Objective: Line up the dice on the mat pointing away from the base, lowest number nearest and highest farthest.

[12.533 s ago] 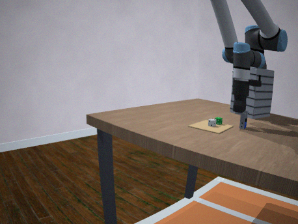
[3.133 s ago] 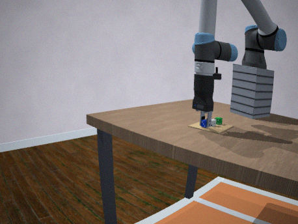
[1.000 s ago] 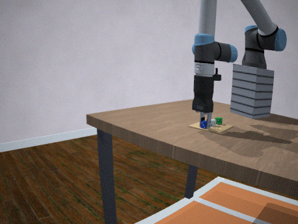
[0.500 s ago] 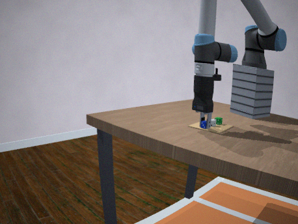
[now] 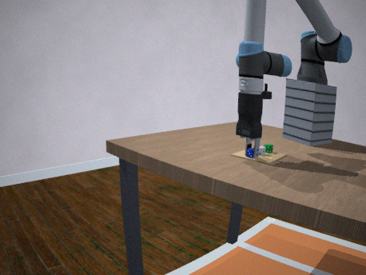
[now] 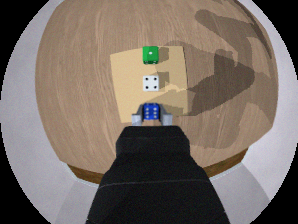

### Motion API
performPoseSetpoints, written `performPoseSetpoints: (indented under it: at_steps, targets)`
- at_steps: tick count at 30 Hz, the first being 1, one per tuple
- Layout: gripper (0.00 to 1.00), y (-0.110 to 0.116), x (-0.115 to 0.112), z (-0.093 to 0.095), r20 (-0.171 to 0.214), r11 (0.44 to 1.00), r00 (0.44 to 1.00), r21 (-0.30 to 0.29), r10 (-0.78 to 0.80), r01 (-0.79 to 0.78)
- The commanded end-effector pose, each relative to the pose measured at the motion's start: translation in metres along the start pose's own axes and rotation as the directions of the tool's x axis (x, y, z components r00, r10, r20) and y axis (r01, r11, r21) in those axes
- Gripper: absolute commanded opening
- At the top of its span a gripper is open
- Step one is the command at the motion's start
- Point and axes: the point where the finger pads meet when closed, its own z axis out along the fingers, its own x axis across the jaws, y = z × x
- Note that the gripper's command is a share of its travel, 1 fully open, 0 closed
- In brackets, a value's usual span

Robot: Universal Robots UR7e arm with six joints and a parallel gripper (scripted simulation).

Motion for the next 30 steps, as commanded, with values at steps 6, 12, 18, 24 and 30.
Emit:
performPoseSetpoints:
  at_steps: [6, 12, 18, 24, 30]
  targets:
    - [0.55, 0.002, 0.0003, -0.0001, 0.0, 1.0, 1.0, -0.003, -0.002, 0.002]
    - [0.67, 0.002, 0.0003, -0.0001, 0.0, 1.0, 1.0, -0.003, -0.002, 0.002]
    - [0.73, 0.002, 0.0003, -0.0001, 0.0, 1.0, 1.0, -0.003, -0.002, 0.002]
    - [0.79, 0.002, 0.0003, -0.0001, 0.0, 1.0, 1.0, -0.003, -0.002, 0.002]
    - [0.79, 0.002, 0.0003, -0.0004, 0.0, 1.0, 1.0, -0.004, -0.002, 0.002]
